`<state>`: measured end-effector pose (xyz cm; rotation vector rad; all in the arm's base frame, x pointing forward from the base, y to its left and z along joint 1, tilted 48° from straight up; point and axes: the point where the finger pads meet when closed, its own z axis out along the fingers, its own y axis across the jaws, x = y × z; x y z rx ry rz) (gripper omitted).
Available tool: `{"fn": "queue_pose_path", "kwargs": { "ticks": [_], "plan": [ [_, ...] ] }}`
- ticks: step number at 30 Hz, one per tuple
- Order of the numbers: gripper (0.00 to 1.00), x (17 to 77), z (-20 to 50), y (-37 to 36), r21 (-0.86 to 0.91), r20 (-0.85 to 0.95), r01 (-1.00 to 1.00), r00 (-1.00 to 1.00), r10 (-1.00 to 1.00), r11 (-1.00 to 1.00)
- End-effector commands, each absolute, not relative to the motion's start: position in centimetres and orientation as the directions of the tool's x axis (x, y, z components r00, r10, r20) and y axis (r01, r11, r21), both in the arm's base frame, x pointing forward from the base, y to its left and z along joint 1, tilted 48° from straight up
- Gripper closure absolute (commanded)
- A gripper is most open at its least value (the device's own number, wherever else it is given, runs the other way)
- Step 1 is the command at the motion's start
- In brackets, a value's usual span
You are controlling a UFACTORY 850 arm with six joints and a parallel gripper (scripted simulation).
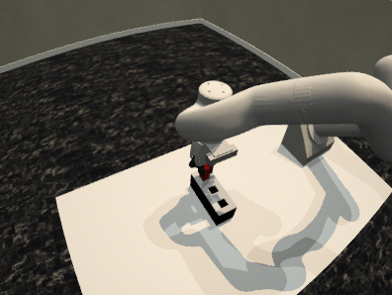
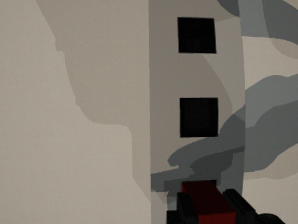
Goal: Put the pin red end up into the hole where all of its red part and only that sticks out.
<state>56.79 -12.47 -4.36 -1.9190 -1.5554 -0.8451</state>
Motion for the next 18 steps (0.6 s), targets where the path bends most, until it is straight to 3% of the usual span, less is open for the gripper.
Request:
{"fn": "queue_pose_path", "kwargs": {
  "ticks": [1,18],
  "plan": [
    [1.0,56.84,-4.3,-12.56,-0.012,0.744,0.979,0.143,0.652,-0.202],
    [1.0,56.63,-3.64,-13.27,-0.012,0.744,0.979,0.143,0.652,-0.202]
  ]
}}
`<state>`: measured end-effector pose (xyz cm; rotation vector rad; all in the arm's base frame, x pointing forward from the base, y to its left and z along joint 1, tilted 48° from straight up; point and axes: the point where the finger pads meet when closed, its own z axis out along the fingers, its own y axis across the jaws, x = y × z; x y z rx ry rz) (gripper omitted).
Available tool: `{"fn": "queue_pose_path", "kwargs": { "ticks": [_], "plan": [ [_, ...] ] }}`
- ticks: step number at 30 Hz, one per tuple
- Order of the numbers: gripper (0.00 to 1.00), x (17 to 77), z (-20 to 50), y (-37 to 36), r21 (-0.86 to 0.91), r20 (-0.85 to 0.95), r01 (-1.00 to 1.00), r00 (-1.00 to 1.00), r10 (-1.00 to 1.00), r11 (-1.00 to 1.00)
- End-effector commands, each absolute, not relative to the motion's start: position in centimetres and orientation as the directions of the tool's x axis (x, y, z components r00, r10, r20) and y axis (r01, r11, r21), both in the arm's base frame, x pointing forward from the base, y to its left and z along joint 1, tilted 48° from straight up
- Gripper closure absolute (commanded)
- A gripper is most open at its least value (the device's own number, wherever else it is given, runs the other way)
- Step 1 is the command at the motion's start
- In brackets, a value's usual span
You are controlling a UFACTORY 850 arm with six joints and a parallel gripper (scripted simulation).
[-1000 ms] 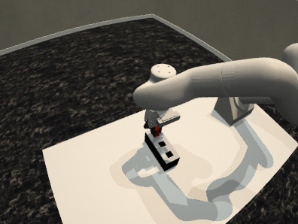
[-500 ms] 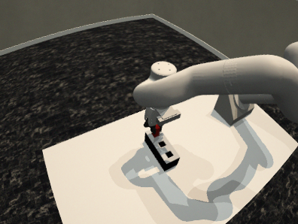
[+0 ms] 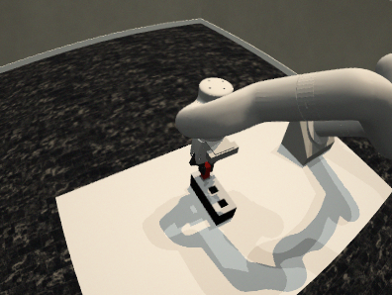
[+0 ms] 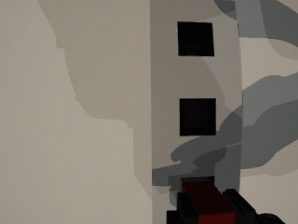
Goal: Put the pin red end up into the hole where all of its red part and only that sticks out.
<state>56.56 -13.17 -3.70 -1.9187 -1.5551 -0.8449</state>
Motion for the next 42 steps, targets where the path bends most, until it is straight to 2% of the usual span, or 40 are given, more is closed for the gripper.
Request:
{"fn": "queue_pose_path", "kwargs": {
  "ticks": [1,42],
  "plan": [
    [1.0,56.6,-3.6,-13.3,-0.012,0.744,0.979,0.143,0.652,-0.202],
    [1.0,56.2,-1.6,-15.4,-0.012,0.745,0.979,0.144,0.652,-0.202]
  ]
}}
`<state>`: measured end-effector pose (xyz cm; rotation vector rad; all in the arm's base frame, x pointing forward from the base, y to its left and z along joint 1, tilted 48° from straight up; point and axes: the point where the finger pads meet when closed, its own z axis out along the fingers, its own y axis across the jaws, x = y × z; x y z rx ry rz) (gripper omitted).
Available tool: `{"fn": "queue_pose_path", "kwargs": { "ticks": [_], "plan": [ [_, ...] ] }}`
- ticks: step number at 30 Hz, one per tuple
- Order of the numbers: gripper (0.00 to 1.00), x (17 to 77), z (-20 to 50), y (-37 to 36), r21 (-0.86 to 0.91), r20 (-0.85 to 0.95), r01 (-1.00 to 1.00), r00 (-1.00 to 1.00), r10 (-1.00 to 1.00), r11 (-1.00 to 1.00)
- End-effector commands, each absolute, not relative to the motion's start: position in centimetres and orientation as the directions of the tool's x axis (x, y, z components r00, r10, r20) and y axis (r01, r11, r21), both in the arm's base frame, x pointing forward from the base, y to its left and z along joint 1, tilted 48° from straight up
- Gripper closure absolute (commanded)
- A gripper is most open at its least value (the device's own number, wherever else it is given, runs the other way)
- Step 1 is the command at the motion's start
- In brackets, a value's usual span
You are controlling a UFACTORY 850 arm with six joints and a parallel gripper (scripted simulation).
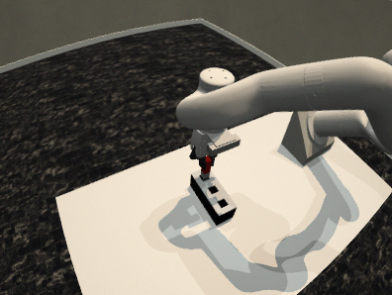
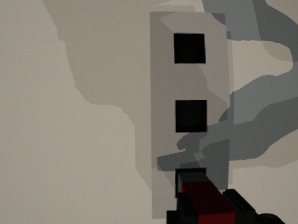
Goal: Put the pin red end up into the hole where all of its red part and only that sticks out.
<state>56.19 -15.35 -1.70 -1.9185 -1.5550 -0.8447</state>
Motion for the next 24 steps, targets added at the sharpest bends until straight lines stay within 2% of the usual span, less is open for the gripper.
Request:
{"fn": "queue_pose_path", "kwargs": {
  "ticks": [1,5,17,18,24],
  "plan": [
    [1.0,55.3,3.0,-20.6,-0.012,0.745,0.979,0.144,0.652,-0.202],
    [1.0,54.8,5.0,-22.7,-0.012,0.745,0.979,0.144,0.652,-0.202],
    [1.0,54.8,5.0,-22.7,-0.012,0.745,0.979,0.144,0.652,-0.202],
    [1.0,54.1,8.2,-26.3,-0.013,0.745,0.979,0.144,0.651,-0.201],
    [1.0,54.1,8.2,-26.3,-0.013,0.745,0.979,0.144,0.651,-0.201]
  ]
}}
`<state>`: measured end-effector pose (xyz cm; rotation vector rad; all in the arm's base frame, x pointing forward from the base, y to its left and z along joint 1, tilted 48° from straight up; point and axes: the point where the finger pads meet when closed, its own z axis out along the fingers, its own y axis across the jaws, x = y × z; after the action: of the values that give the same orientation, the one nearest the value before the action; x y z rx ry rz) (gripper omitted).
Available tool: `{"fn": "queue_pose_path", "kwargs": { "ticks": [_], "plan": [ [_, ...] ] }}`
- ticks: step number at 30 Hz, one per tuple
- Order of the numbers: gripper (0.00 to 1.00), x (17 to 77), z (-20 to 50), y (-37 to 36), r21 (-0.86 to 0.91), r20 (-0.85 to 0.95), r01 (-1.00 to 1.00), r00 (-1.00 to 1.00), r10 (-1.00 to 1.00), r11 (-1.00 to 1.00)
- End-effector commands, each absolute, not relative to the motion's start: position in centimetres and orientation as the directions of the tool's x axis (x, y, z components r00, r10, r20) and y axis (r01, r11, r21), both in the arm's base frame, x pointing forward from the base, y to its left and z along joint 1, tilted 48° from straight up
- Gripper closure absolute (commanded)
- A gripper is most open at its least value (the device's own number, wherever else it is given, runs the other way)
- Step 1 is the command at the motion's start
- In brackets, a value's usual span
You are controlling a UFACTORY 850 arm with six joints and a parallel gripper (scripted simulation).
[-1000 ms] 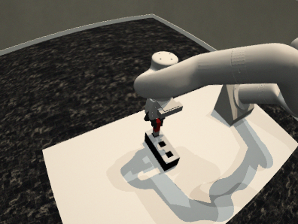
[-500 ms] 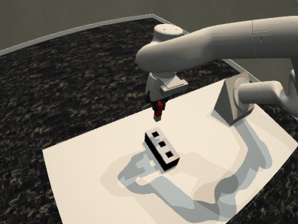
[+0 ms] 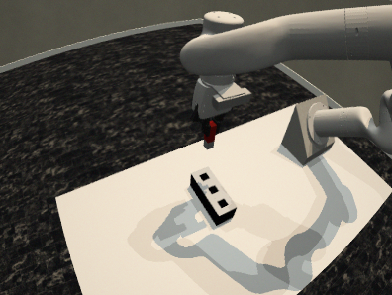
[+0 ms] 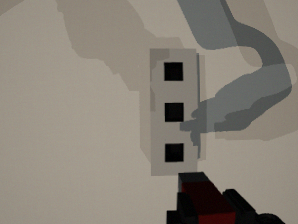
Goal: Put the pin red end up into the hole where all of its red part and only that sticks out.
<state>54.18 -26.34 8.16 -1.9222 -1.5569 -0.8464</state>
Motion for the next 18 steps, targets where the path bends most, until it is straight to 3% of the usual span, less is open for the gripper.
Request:
{"fn": "queue_pose_path", "kwargs": {
  "ticks": [1,10,11,18],
  "plan": [
    [1.0,54.1,8.2,-26.3,-0.013,0.745,0.979,0.144,0.651,-0.201],
    [1.0,54.1,8.2,-26.3,-0.013,0.745,0.979,0.144,0.651,-0.201],
    [1.0,55.1,12.6,-22.5,-0.014,0.745,0.98,0.144,0.651,-0.201],
    [1.0,55.1,12.6,-22.5,-0.014,0.745,0.98,0.144,0.651,-0.201]
  ]
}}
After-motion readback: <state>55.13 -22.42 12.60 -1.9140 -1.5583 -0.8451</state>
